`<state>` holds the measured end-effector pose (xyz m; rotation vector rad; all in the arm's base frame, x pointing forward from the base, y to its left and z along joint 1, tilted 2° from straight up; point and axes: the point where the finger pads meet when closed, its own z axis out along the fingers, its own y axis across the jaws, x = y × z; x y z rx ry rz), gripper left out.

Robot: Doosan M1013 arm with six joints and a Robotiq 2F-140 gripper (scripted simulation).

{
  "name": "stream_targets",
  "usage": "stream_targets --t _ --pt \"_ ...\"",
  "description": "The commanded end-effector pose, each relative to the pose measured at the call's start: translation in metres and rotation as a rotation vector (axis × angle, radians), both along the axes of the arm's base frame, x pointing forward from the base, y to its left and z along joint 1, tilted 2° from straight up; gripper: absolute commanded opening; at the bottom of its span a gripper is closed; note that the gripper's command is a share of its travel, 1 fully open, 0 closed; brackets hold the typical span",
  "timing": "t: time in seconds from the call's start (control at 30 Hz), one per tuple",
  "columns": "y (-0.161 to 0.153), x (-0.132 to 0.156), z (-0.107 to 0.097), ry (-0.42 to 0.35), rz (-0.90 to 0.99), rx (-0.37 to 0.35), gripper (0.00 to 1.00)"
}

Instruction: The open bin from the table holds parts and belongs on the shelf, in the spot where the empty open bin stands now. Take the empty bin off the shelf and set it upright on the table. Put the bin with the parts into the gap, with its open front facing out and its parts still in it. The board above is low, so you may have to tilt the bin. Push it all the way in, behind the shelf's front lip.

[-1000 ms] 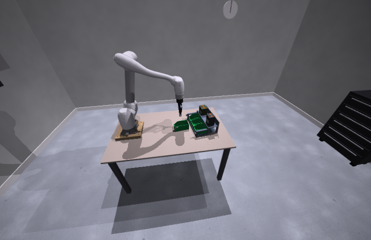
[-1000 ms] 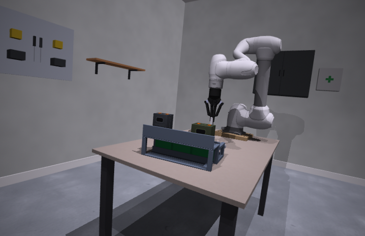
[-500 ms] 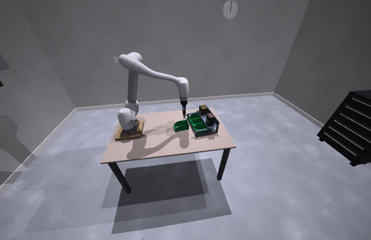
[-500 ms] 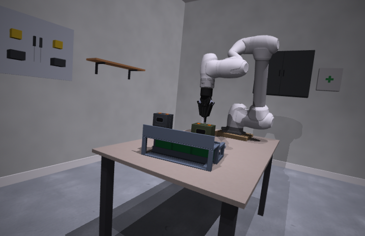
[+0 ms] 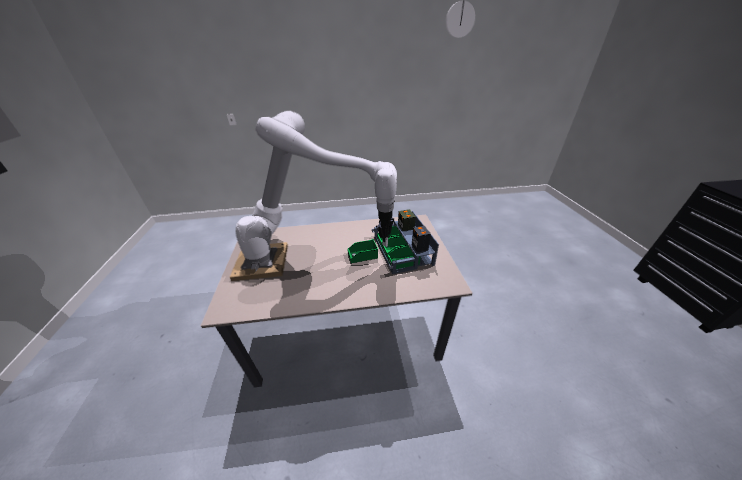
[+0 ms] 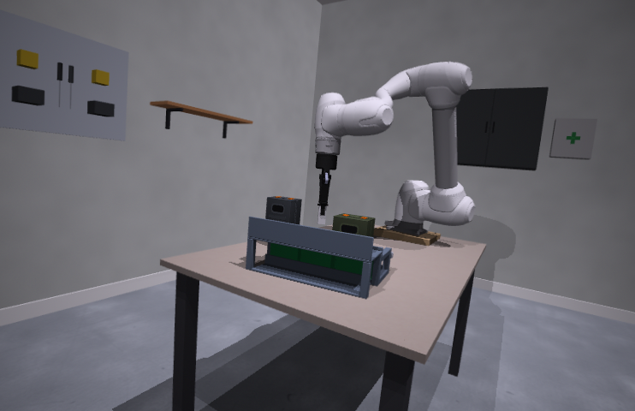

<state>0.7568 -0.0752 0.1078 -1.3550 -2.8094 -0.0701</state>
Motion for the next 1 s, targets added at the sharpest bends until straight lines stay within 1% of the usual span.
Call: stream_targets --t 0.0,0.17,0.27,0.3,0.97 --pt "-0.0288 0.0260 -0.0084 0.023 -0.278 -0.017 0.10" --pt "-0.0346 0.0303 -0.0101 0.039 -0.498 -0.028 0.10" --pt "-0.0346 0.0303 -0.0101 0.039 -0.498 -0.028 0.10" --pt "-0.0346 0.0303 -0.0101 0.039 -0.498 -0.028 0.62" --pt "-0.0346 0.0303 -0.0101 0.039 -0.498 -0.028 0.62"
